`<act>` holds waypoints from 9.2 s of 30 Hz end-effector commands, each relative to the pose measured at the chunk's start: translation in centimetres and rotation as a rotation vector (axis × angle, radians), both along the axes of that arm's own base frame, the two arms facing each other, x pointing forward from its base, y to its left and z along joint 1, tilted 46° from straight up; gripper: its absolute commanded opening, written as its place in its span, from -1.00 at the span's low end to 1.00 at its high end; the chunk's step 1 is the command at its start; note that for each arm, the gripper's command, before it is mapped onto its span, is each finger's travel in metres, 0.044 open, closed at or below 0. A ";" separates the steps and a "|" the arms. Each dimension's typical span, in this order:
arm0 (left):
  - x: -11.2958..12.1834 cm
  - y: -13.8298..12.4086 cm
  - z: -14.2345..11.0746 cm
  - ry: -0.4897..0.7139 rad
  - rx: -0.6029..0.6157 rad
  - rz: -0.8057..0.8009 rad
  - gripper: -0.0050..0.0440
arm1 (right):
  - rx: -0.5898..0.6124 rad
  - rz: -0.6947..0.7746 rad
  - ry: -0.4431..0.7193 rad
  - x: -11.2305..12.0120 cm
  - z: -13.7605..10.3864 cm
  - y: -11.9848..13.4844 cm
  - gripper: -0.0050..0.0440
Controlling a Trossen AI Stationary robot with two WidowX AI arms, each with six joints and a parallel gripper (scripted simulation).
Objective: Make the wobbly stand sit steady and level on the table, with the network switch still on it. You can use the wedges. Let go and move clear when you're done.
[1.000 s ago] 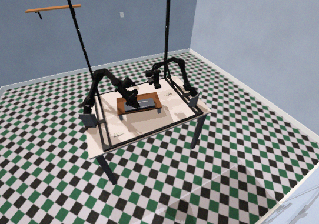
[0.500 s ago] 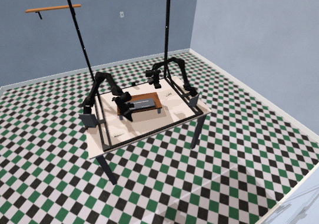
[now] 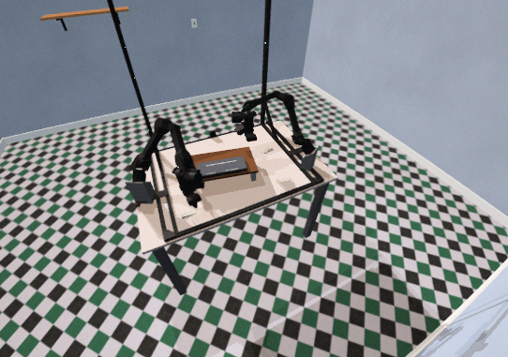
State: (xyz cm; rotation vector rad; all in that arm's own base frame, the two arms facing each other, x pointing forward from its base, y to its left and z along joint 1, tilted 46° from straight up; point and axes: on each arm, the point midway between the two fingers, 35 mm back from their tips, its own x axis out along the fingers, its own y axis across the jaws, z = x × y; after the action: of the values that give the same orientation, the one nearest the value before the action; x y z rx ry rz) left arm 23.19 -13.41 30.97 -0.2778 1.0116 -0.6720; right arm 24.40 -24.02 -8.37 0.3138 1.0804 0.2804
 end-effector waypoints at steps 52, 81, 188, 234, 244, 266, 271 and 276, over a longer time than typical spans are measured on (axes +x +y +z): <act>0.0 0.0 0.0 0.000 0.000 0.000 -0.80 | 0.303 0.077 0.077 -4.0 -3.3 8.4 0.19; 0.0 0.0 0.0 0.000 0.000 0.000 -0.80 | 0.303 0.077 0.077 -4.0 -3.3 8.4 0.19; 0.0 0.0 0.0 0.000 0.000 0.000 -0.80 | 0.303 0.077 0.077 -4.0 -3.3 8.4 0.19; 0.0 0.0 0.0 0.000 0.000 0.000 -0.80 | 0.303 0.077 0.077 -4.0 -3.3 8.4 0.19; 0.0 0.0 0.0 0.000 0.000 0.000 -0.80 | 0.303 0.077 0.077 -4.0 -3.3 8.4 0.19; 0.0 0.0 0.0 0.000 0.000 0.000 -0.80 | 0.303 0.077 0.077 -4.0 -3.3 8.4 0.19; 0.0 0.0 0.0 0.000 0.000 0.000 -0.80 | 0.303 0.077 0.077 -4.0 -3.3 8.4 0.19; 0.0 0.0 0.0 0.000 0.000 0.000 -0.80 | 0.303 0.077 0.077 -4.0 -3.3 8.4 0.19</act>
State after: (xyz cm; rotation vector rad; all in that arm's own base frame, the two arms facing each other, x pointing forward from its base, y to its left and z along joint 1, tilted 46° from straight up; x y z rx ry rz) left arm 23.19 -13.41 30.96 -0.2778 1.0120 -0.6720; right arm 20.40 -15.75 -11.71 0.5558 1.1297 0.5033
